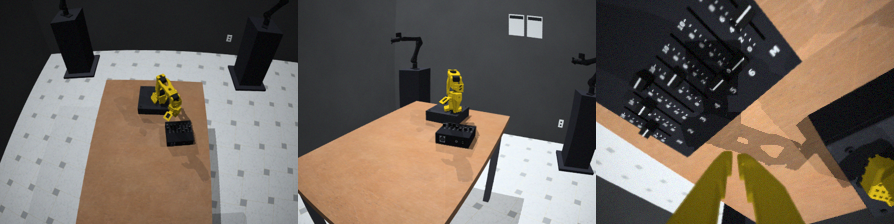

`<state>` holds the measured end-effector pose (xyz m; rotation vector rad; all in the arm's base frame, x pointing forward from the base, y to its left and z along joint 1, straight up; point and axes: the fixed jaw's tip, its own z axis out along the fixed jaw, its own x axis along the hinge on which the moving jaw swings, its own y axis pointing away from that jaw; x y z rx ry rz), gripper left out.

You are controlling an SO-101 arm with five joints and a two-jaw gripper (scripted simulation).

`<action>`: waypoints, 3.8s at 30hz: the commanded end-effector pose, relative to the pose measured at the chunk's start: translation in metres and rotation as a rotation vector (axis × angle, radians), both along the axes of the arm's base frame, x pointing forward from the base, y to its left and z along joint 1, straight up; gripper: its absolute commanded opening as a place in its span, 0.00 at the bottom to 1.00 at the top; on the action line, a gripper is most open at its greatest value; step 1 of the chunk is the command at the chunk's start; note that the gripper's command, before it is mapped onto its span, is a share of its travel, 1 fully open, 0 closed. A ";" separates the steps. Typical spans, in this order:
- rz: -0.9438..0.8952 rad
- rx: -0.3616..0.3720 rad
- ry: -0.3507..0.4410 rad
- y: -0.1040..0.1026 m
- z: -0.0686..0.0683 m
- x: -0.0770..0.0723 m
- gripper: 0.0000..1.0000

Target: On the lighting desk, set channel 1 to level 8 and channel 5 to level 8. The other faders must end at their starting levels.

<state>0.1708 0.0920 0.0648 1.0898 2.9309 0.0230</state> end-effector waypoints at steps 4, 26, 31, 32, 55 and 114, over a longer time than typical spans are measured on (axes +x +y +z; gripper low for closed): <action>0.000 -0.008 0.017 0.001 -0.001 -0.002 0.00; 0.049 -0.008 0.017 0.002 -0.001 -0.002 0.00; 0.086 -0.009 0.017 0.003 -0.001 -0.002 0.00; 0.095 -0.009 0.017 0.003 -0.001 -0.002 0.00; 0.376 -0.012 0.015 0.009 -0.001 -0.002 0.00; 2.221 -0.027 -0.001 0.033 -0.005 -0.003 0.00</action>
